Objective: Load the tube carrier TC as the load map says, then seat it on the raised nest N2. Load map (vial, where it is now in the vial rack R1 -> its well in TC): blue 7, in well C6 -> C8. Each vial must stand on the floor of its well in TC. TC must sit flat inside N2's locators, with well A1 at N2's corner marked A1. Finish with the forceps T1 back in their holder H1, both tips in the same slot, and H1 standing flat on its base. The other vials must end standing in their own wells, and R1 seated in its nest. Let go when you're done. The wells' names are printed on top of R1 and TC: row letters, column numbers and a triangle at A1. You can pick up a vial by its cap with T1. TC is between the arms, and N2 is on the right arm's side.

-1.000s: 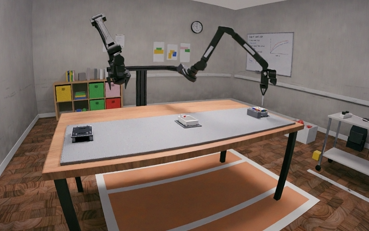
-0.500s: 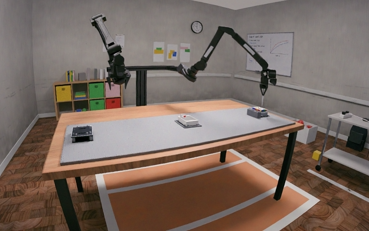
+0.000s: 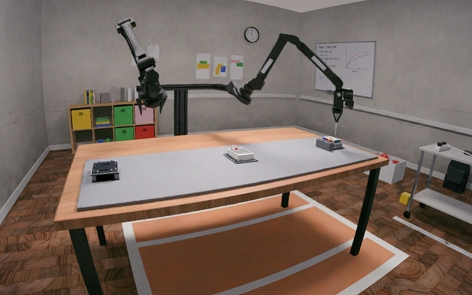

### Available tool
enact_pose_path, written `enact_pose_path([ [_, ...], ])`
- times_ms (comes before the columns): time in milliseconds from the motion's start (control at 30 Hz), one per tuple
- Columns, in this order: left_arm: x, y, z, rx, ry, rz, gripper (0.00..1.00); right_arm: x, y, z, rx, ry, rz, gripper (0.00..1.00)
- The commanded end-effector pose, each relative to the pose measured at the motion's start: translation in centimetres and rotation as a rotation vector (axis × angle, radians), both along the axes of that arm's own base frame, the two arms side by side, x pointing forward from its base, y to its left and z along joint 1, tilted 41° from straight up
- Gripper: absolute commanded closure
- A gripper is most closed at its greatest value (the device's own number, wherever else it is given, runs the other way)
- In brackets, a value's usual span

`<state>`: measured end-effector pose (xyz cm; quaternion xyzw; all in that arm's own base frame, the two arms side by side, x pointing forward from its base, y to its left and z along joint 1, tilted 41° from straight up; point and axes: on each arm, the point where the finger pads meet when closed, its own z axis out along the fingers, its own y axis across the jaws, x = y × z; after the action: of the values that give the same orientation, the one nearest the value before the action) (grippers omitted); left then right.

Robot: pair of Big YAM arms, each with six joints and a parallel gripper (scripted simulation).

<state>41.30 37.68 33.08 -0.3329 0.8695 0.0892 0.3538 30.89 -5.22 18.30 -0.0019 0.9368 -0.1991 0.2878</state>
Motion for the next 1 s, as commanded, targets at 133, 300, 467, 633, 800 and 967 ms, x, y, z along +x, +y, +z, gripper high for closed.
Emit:
enact_pose_path([
  [133,1.5,0.1,-1.3,-0.011,0.005,-0.009,0.93,0.5,0.1,1.0,0.005,-0.026,-0.002,0.0],
  [300,1.5,0.1,-1.6,-0.015,0.009,-0.009,0.93,0.5,0.1,1.0,0.005,-0.026,-0.002,0.0],
  [467,1.5,0.1,-1.9,-0.017,0.011,-0.009,0.93,0.5,0.1,1.0,0.005,-0.026,-0.002,0.0],
  [633,1.5,0.1,-2.0,-0.018,0.013,-0.009,0.93,0.5,0.1,1.0,0.005,-0.026,-0.002,0.0],
  [800,1.6,0.1,-2.2,-0.02,0.014,-0.009,0.92,0.5,0.1,1.0,0.005,-0.026,-0.002,0.0],
  [967,1.6,0.1,-2.3,-0.02,0.015,-0.009,0.91,0.5,0.1,1.0,0.005,-0.026,-0.002,0.0],
])
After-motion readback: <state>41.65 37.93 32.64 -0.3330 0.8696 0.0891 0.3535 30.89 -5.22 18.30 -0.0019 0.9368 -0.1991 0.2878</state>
